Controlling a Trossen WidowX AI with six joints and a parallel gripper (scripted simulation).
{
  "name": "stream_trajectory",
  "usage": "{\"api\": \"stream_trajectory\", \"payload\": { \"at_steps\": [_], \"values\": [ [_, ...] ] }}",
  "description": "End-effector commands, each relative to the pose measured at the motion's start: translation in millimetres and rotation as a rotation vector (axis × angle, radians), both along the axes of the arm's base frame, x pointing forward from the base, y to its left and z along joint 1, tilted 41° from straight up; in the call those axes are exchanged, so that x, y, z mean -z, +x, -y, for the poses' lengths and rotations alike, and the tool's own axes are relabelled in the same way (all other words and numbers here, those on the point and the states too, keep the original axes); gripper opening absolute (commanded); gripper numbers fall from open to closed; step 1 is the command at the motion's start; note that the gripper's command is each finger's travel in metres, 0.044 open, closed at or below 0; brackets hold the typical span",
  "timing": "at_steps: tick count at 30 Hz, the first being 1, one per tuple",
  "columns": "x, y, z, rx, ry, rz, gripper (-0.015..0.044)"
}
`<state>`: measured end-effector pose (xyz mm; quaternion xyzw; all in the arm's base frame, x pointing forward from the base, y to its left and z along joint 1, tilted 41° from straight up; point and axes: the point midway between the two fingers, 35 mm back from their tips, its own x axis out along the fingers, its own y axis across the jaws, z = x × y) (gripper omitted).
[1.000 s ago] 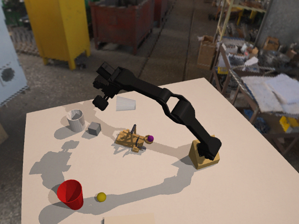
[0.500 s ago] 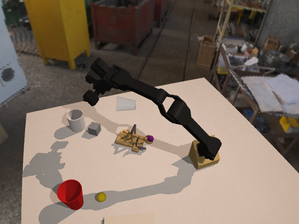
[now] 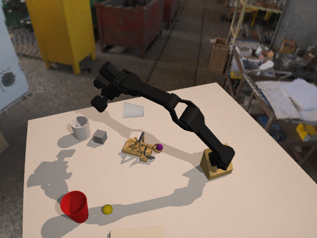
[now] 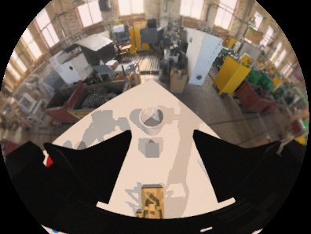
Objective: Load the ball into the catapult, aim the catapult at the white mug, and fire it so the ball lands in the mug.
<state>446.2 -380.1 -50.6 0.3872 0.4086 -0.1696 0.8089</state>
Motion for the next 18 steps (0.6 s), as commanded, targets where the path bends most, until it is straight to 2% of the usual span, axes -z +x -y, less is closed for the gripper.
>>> {"api": "stream_trajectory", "payload": {
  "at_steps": [1,12,18],
  "values": [
    [-4.0,-0.7,-0.2,-0.003,-0.005,0.006,0.0282],
    [-4.0,-0.7,-0.2,-0.003,-0.005,0.006,0.0],
    [-4.0,-0.7,-0.2,-0.003,-0.005,0.006,0.0]
  ]
}}
